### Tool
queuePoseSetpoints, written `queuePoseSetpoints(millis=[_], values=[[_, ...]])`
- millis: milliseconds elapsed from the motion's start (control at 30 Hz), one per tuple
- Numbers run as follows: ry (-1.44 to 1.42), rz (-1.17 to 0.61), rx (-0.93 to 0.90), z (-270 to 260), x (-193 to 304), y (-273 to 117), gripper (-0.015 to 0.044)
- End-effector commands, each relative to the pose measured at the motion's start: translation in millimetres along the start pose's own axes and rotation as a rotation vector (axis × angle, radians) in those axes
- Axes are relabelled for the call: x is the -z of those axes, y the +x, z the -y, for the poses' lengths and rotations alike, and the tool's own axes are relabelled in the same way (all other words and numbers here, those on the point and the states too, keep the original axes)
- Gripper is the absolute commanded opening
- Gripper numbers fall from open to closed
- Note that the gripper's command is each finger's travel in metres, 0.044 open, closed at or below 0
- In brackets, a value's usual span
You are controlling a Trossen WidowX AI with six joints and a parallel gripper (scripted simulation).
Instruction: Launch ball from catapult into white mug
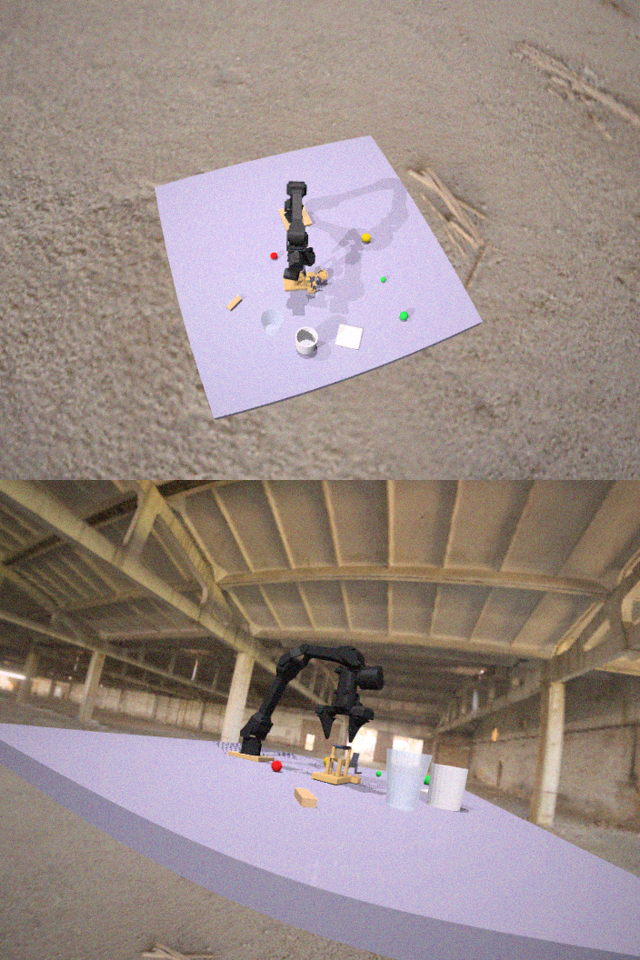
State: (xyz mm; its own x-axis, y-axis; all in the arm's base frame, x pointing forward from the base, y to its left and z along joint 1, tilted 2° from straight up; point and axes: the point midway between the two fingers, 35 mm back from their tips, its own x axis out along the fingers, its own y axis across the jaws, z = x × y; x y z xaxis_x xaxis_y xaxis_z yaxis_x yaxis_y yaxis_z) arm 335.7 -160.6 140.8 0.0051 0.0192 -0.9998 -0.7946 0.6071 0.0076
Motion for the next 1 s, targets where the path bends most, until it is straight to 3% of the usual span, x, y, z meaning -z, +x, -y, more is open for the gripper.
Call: queuePoseSetpoints(millis=[0, 967], values=[[0.135, 0.001, 0.001, -0.1, 0.1, -0.5, 0.0440], [1.137, 0.005, 0.003, -1.2, 0.9, -4.6, 0.0440]])
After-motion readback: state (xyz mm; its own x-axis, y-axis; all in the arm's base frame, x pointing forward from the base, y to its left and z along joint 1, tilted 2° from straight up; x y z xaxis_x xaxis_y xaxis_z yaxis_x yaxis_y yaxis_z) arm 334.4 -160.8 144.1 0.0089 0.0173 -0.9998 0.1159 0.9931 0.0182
